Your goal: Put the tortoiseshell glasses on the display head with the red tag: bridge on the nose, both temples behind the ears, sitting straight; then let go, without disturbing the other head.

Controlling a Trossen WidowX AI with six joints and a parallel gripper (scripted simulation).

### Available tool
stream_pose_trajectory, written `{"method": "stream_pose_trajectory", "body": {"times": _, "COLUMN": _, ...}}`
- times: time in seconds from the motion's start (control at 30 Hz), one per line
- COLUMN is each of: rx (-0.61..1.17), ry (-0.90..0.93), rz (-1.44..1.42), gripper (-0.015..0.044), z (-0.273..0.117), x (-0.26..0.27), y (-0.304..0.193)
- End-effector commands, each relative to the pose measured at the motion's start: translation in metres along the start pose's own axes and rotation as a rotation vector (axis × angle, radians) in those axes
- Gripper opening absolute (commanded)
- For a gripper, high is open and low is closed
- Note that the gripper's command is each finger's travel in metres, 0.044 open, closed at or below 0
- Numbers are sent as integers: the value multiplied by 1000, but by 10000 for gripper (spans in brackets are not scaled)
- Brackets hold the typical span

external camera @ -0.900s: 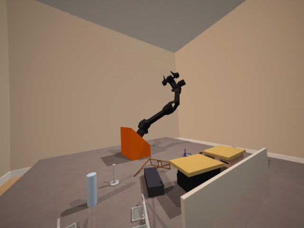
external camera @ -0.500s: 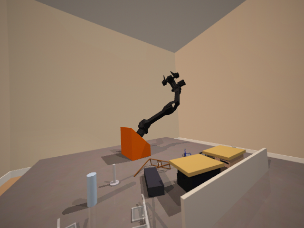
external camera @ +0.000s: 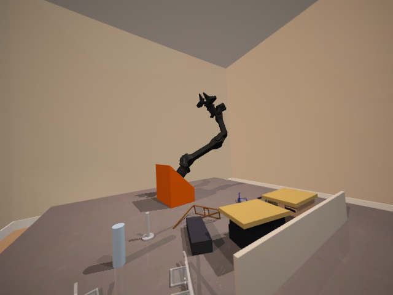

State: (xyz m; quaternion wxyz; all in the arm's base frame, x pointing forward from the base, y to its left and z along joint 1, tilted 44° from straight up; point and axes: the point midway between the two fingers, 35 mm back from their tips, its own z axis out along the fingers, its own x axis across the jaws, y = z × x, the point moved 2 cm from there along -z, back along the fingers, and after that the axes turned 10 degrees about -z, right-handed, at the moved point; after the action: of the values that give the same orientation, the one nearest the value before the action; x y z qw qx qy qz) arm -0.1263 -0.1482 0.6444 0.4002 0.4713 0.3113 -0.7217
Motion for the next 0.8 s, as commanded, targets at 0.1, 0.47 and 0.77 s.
{"method": "stream_pose_trajectory", "body": {"times": 0.1, "rx": -96, "ry": 80, "rz": 180, "gripper": 200, "z": 29, "x": 36, "y": 10}}
{"method": "stream_pose_trajectory", "body": {"times": 0.47, "rx": -250, "ry": 369, "rz": 690, "gripper": 200, "z": 76, "x": 126, "y": 60}}
{"method": "stream_pose_trajectory", "body": {"times": 0.77, "rx": -326, "ry": 812, "rz": 1153, "gripper": 200, "z": 85, "x": 223, "y": 157}}
